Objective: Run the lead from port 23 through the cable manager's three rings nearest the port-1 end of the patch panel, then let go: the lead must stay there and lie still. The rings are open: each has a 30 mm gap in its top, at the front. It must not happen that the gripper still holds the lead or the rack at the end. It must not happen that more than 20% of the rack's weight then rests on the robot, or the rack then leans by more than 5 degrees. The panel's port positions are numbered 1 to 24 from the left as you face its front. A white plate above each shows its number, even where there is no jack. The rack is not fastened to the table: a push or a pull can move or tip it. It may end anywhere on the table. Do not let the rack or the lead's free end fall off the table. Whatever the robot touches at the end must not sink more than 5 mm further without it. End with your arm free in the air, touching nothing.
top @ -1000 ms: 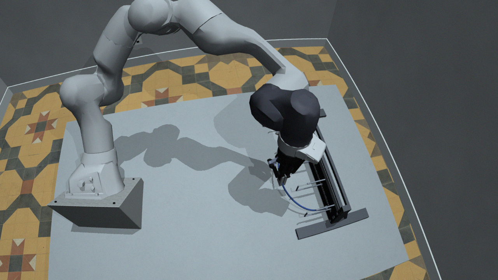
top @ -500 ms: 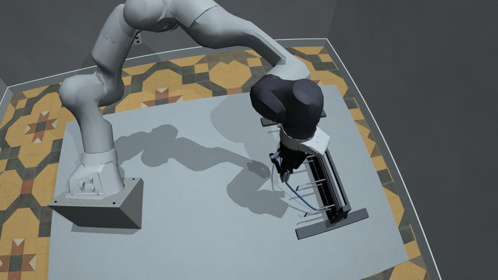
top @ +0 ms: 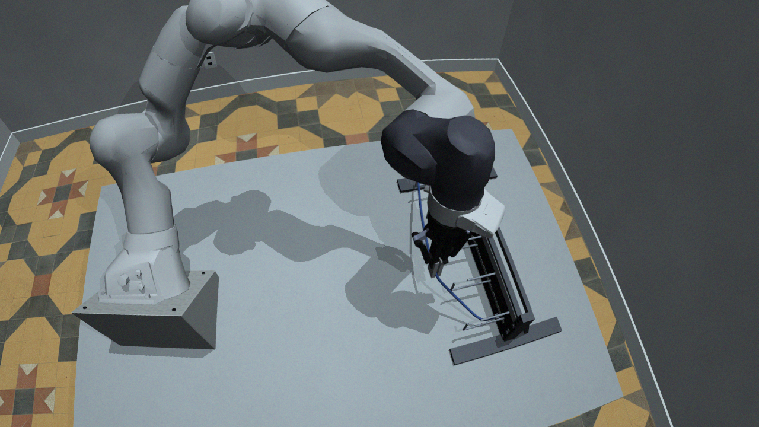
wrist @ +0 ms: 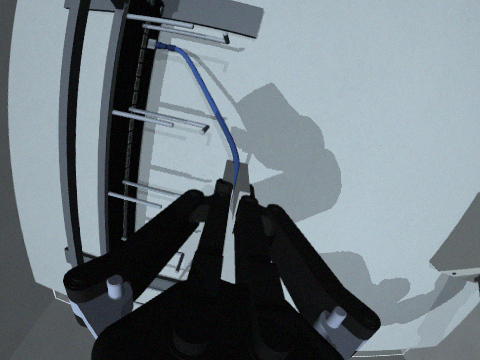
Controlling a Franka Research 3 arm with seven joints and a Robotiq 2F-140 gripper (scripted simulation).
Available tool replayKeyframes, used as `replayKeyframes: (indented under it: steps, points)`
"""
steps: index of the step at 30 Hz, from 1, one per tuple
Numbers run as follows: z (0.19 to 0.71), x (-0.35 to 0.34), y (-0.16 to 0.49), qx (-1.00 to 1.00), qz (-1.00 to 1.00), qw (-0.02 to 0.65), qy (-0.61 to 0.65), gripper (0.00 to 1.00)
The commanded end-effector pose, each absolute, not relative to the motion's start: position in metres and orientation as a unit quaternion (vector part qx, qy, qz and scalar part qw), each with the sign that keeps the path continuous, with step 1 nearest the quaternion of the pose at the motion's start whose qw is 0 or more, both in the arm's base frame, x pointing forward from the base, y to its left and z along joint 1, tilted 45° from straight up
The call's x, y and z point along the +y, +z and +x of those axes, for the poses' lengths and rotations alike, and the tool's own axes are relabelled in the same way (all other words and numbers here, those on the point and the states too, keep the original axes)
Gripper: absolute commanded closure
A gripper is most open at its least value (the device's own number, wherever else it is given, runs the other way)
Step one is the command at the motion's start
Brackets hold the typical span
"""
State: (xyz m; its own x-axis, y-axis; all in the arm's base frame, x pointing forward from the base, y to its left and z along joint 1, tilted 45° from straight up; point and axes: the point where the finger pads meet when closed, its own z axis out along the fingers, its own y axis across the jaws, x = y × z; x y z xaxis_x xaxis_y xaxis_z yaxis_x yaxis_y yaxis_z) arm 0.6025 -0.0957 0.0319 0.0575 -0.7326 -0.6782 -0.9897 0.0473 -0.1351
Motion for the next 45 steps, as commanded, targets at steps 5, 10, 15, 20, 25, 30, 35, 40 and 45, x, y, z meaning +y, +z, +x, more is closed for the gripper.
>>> replayKeyframes:
  steps: [5, 10, 15, 20, 25, 30, 35, 40, 45]
  points:
    - [0.602, -0.090, 0.040, 0.651, -0.657, 0.310, 0.222, 1.00]
    - [0.657, -0.087, 0.051, 0.658, -0.649, 0.307, 0.226, 1.00]
    - [0.662, -0.087, 0.052, 0.659, -0.648, 0.306, 0.226, 1.00]
    - [0.662, -0.087, 0.052, 0.659, -0.648, 0.306, 0.226, 1.00]
    - [0.662, -0.087, 0.052, 0.659, -0.648, 0.306, 0.226, 1.00]
    - [0.662, -0.087, 0.052, 0.659, -0.648, 0.306, 0.226, 1.00]
    - [0.662, -0.087, 0.052, 0.659, -0.648, 0.306, 0.226, 1.00]
    - [0.662, -0.087, 0.052, 0.659, -0.648, 0.306, 0.226, 1.00]
    - [0.662, -0.087, 0.052, 0.659, -0.648, 0.306, 0.226, 1.00]
